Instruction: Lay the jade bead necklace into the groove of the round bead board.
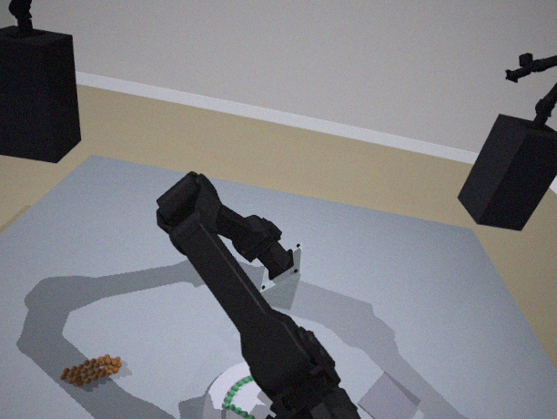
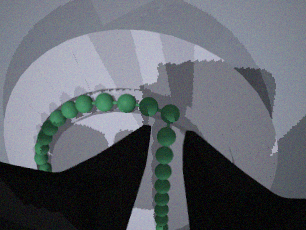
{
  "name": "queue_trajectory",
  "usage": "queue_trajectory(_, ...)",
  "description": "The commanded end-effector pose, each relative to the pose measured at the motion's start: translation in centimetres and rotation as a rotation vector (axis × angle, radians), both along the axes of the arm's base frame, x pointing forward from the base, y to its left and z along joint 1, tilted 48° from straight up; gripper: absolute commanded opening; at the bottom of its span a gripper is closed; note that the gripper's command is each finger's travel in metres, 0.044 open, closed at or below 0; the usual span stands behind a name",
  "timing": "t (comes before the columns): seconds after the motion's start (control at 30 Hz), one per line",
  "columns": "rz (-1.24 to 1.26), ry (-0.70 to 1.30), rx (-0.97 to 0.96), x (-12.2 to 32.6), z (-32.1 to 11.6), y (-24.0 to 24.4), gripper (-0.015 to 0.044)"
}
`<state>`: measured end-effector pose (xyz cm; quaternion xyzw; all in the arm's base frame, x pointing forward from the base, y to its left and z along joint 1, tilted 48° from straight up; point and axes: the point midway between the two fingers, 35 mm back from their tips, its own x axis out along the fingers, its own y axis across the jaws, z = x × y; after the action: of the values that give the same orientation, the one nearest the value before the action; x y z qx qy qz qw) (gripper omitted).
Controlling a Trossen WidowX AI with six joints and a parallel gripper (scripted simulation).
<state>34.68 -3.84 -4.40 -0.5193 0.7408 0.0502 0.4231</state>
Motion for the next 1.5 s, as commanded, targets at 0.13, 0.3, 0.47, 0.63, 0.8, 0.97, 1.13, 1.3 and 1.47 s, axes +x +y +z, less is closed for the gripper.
queue_trajectory(0.13, 0.001, -0.001, 0.000, 0.04, 0.04, 0.07, 0.0000)
queue_trajectory(0.3, 0.001, -0.001, 0.000, 0.04, 0.04, 0.07, 0.0000)
queue_trajectory(0.47, 0.001, -0.001, 0.000, 0.04, 0.04, 0.07, 0.0000)
queue_trajectory(0.63, 0.001, -0.001, 0.000, 0.04, 0.04, 0.07, 0.0000)
queue_trajectory(0.8, 0.001, -0.001, 0.000, 0.04, 0.04, 0.07, 0.0000)
queue_trajectory(0.97, 0.001, -0.001, 0.000, 0.04, 0.04, 0.07, 0.0000)
queue_trajectory(1.13, 0.001, -0.001, 0.000, 0.04, 0.04, 0.07, 0.0000)
queue_trajectory(1.3, 0.002, -0.001, 0.000, 0.04, 0.06, 0.11, 0.0000)
queue_trajectory(1.47, 0.008, 0.003, -0.003, 0.03, 0.34, 0.51, 0.0000)
